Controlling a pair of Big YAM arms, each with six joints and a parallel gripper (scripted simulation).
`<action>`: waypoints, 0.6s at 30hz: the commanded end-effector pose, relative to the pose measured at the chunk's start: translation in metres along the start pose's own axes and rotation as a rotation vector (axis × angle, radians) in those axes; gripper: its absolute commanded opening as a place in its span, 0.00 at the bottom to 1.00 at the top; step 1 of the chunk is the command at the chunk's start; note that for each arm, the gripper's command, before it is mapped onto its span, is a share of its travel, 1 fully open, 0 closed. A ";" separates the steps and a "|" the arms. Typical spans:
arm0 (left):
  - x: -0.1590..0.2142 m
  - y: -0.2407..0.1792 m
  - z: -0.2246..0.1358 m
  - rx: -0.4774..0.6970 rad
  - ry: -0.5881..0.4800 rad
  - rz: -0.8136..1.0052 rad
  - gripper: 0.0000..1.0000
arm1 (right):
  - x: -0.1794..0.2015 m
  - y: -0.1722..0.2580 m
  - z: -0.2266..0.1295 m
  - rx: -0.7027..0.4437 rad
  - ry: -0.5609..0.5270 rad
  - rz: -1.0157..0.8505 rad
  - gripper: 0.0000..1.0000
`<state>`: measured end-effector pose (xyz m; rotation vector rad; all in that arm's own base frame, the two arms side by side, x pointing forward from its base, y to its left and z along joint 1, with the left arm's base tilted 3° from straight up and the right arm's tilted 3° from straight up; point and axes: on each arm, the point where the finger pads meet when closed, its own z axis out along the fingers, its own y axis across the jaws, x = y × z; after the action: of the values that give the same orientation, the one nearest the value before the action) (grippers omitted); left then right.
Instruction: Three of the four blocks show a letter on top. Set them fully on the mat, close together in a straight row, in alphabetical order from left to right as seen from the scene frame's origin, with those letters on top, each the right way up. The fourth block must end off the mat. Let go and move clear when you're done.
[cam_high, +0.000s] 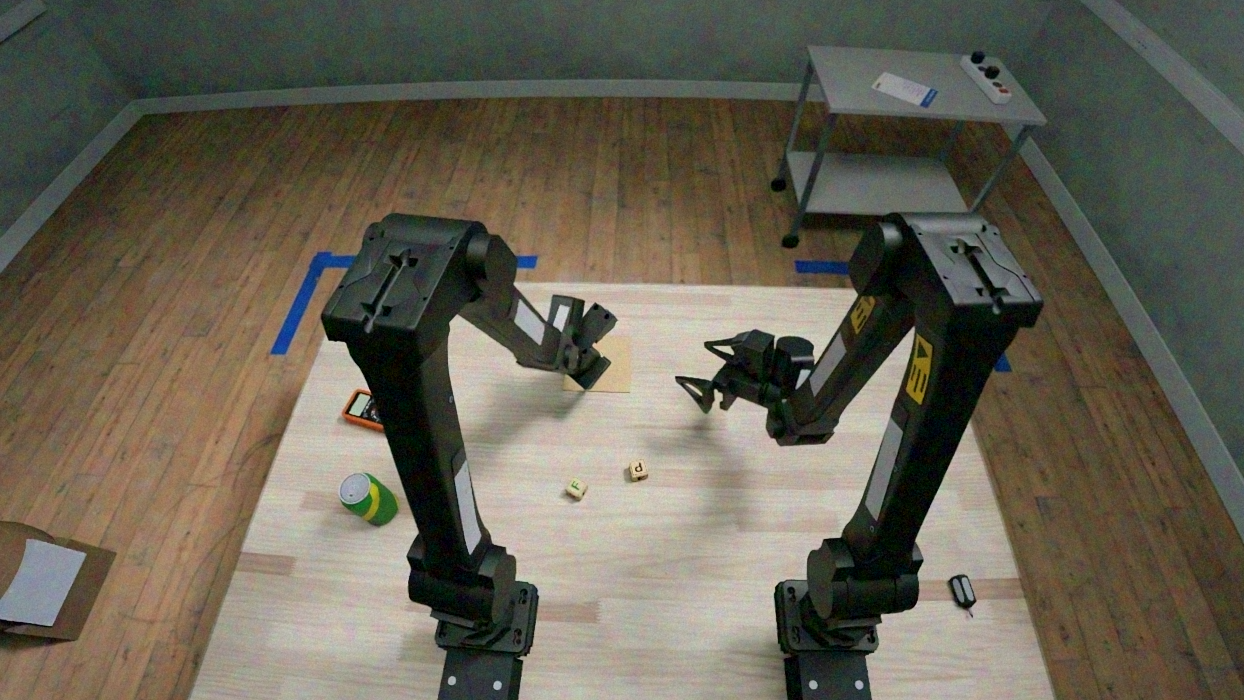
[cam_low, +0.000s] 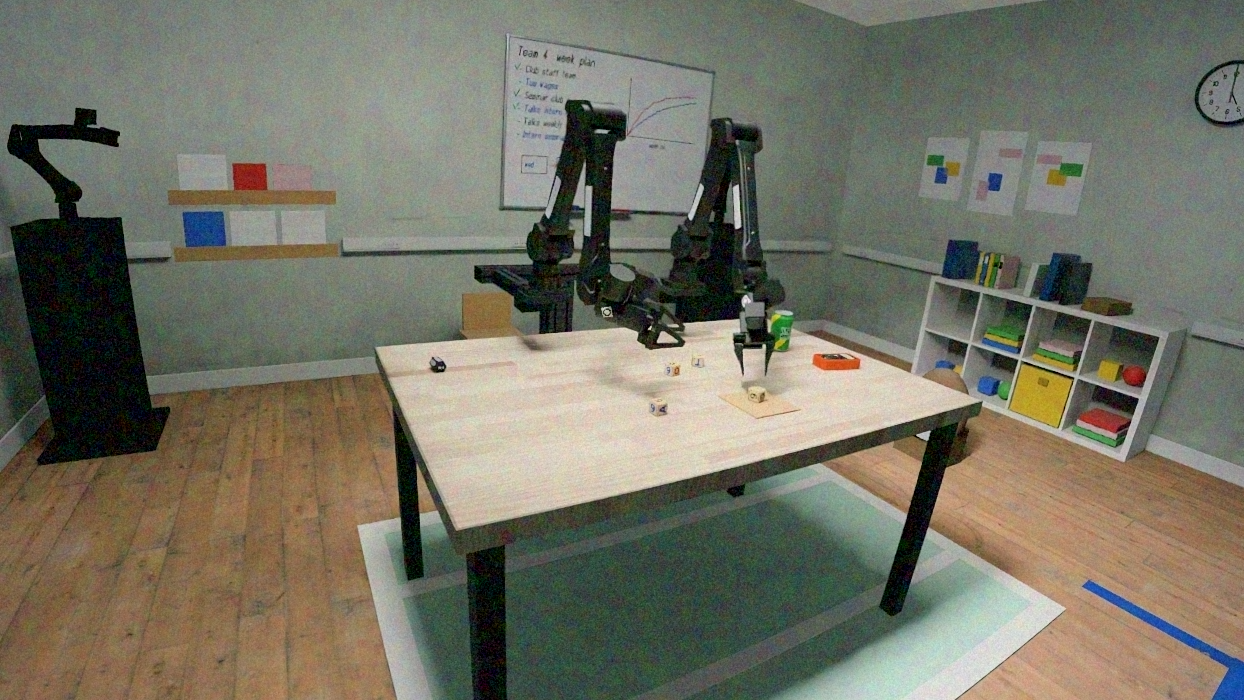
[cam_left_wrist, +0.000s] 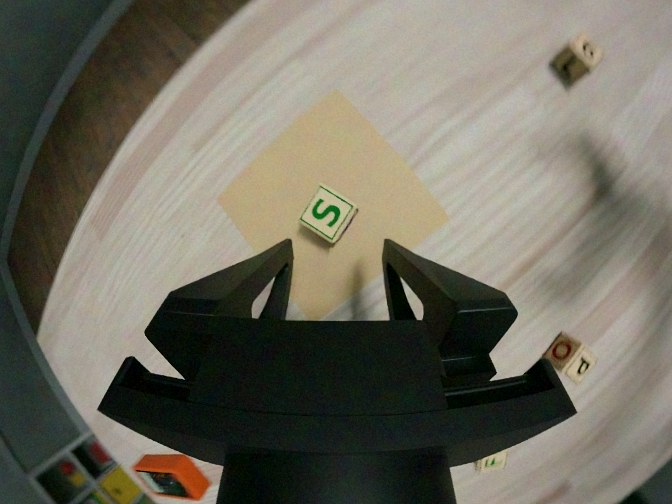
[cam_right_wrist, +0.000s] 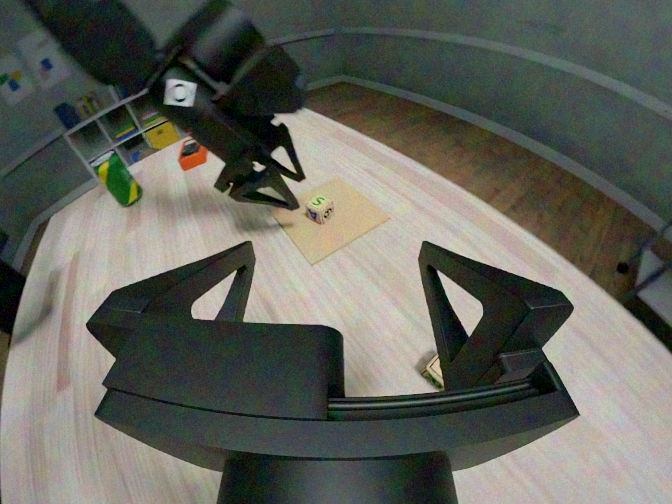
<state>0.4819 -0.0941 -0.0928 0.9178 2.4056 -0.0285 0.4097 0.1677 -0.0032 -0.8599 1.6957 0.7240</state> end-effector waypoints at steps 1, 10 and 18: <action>-0.023 0.007 0.009 0.080 0.116 0.203 0.54 | -0.029 -0.010 -0.004 -0.034 -0.055 -0.099 1.00; -0.028 0.009 0.012 0.199 0.307 0.406 0.54 | -0.047 -0.009 -0.012 -0.078 -0.100 -0.137 1.00; -0.032 0.011 0.015 0.268 0.436 0.524 0.54 | -0.050 -0.008 -0.016 -0.101 -0.107 -0.156 1.00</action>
<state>0.4939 -0.0927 -0.0966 1.5738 2.5410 0.0363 0.4066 0.1640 0.0329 -0.9596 1.5477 0.7729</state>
